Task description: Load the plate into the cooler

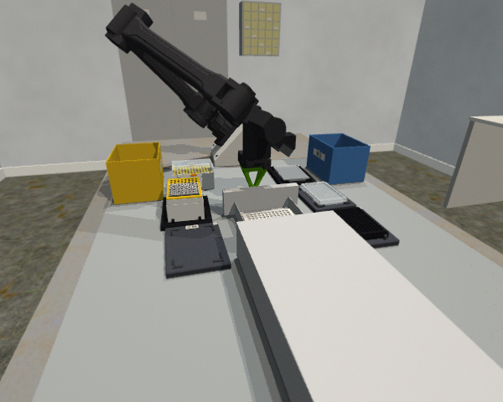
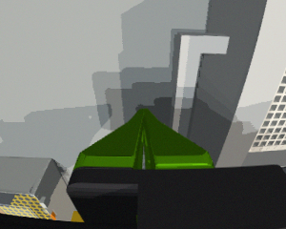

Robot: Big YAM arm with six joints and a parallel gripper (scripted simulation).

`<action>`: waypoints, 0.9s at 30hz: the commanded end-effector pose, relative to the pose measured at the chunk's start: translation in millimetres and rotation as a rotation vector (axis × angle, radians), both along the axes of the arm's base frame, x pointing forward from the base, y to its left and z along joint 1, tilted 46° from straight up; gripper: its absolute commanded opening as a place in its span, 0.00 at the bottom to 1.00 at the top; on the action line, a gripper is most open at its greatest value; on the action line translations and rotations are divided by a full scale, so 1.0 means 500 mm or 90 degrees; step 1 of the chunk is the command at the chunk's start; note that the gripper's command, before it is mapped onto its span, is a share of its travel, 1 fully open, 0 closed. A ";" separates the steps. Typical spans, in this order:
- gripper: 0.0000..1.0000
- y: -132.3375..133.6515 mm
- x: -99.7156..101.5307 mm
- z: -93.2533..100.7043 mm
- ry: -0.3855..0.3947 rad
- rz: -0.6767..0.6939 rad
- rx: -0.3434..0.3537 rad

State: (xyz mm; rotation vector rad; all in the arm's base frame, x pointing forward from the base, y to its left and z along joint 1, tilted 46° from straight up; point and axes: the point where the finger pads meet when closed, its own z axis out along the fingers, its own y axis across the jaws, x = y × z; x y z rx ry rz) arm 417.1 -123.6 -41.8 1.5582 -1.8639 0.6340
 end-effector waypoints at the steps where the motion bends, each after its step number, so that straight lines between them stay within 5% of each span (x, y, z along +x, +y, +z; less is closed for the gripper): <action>1: 0.00 -0.012 0.027 -0.005 0.005 -0.003 0.001; 27: 0.00 -0.019 0.067 -0.007 -0.005 -0.004 0.001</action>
